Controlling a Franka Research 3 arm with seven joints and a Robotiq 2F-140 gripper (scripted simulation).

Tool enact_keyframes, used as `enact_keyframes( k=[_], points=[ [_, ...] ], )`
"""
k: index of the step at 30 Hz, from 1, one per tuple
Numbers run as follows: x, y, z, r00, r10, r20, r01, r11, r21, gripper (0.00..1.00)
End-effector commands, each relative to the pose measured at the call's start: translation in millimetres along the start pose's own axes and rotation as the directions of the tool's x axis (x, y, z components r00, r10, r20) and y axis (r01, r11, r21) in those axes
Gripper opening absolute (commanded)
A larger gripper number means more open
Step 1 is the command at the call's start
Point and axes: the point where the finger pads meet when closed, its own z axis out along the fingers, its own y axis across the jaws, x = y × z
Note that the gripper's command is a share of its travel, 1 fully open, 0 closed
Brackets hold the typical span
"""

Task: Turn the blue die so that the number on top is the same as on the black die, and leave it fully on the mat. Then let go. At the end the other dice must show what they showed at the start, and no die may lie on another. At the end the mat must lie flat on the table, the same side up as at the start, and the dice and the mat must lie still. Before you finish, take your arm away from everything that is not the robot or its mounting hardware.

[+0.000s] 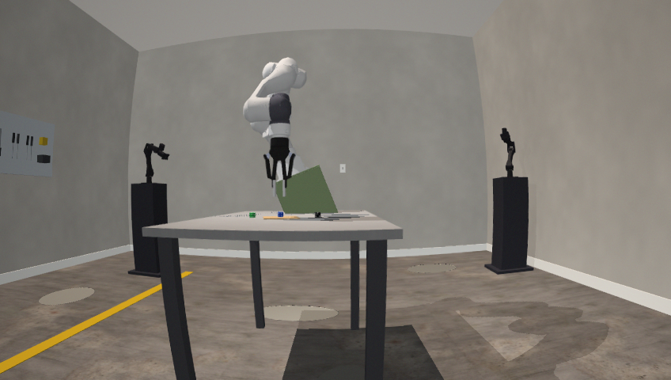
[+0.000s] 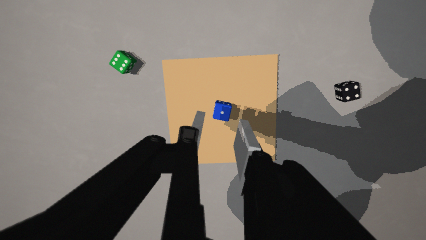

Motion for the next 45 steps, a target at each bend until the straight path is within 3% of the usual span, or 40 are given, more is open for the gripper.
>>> enact_keyframes(
  k=[1, 23, 45],
  points=[
    [-0.5, 2.1, 0.1, 1.0, 0.005, 0.002, -0.005, 1.0, -0.004, 0.21],
    [-0.8, 2.3, 9.0, 1.0, 0.004, 0.003, -0.004, 1.0, -0.006, 0.21],
    [-1.8, 3.0, 39.8, 1.0, 0.004, 0.003, -0.004, 1.0, -0.006, 0.21]
  ],
)
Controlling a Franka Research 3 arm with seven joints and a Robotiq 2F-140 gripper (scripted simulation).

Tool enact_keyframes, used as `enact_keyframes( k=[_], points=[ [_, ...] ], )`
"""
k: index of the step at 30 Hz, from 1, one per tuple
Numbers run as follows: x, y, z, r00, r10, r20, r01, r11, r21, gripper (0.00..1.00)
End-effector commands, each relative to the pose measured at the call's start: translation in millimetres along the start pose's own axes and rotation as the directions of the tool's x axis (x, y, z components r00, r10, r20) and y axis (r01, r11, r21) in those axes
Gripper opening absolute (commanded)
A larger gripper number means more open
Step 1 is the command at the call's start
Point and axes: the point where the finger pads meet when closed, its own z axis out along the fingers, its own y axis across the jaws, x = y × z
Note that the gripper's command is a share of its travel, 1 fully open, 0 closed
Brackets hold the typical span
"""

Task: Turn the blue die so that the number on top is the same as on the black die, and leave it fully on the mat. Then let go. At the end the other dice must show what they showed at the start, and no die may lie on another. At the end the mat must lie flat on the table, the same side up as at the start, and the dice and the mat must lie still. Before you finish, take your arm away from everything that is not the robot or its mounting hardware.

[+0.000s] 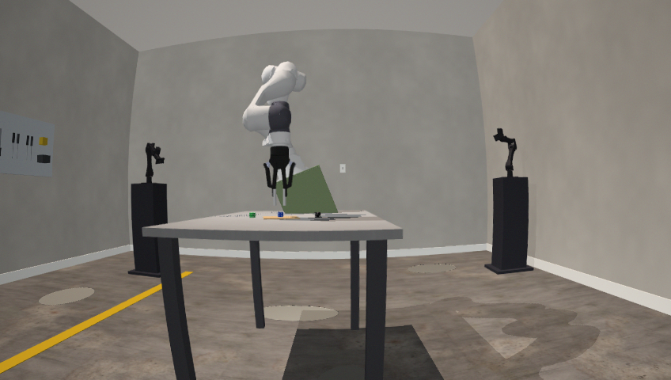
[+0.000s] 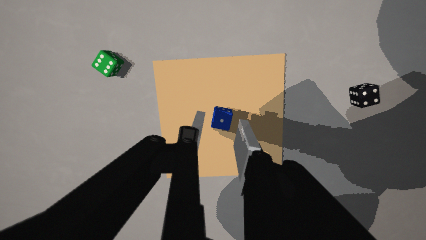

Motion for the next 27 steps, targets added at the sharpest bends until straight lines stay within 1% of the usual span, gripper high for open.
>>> enact_keyframes(
  k=[1, 10, 27],
  points=[
    [-1.8, 2.0, 6.0, 1.0, -0.002, 0.005, 0.002, 1.0, -0.003, 0.21],
    [-2.1, 2.2, 15.0, 1.0, -0.002, 0.005, 0.002, 1.0, -0.003, 0.21],
    [-2.2, 2.3, 18.0, 1.0, -0.002, 0.005, 0.002, 1.0, -0.003, 0.21]
  ],
)
